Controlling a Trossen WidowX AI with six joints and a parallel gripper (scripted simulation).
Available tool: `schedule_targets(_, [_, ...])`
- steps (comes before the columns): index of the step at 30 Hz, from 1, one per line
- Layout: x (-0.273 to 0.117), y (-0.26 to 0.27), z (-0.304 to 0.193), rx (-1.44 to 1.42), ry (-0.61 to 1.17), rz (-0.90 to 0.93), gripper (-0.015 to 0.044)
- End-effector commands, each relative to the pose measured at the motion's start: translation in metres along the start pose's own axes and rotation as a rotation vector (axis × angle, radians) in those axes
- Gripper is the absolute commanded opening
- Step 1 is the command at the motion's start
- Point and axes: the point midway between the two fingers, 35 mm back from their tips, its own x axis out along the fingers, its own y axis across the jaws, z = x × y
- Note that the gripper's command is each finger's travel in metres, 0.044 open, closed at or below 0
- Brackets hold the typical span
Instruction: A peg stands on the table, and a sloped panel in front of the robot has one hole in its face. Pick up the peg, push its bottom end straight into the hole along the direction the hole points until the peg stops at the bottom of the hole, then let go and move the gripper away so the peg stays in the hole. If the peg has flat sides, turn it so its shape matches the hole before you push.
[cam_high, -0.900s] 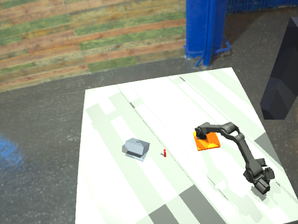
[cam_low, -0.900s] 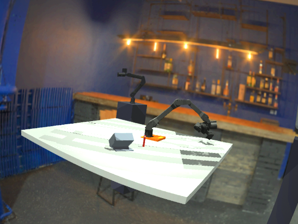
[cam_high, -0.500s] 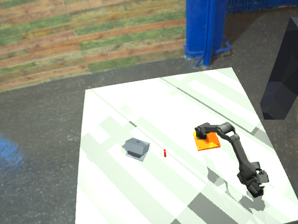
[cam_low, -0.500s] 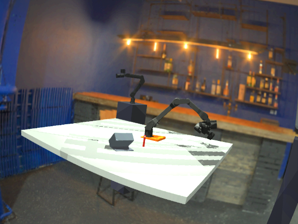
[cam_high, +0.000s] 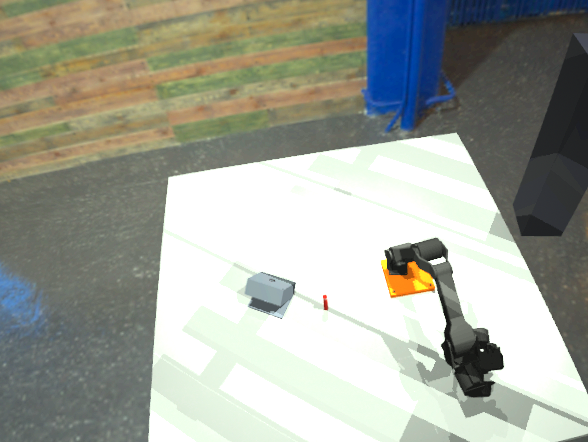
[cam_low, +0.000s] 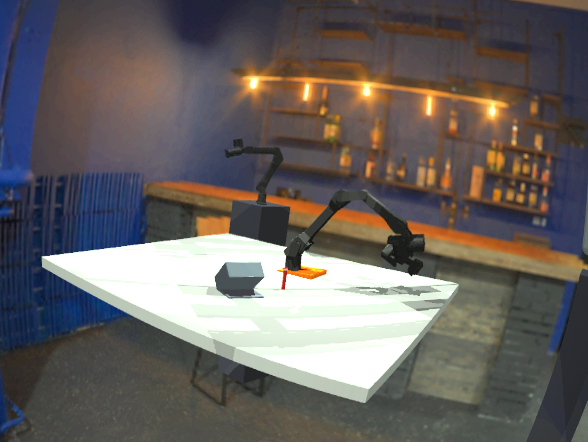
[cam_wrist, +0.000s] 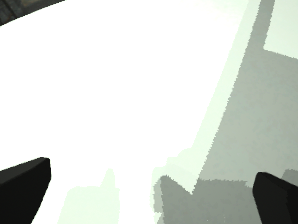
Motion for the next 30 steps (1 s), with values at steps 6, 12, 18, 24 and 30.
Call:
schedule_targets(6, [-0.044, -0.015, -0.031, -0.003, 0.046, -0.098, 0.044])
schedule_targets(12, [-0.073, -0.022, -0.054, 0.0, 0.083, -0.16, 0.044])
schedule_targets(18, [-0.102, -0.025, -0.078, 0.006, 0.123, -0.216, 0.044])
schedule_targets(24, [-0.13, -0.025, -0.102, 0.015, 0.168, -0.266, 0.044])
schedule_targets(30, [-0.156, -0.019, -0.126, 0.031, 0.217, -0.309, 0.044])
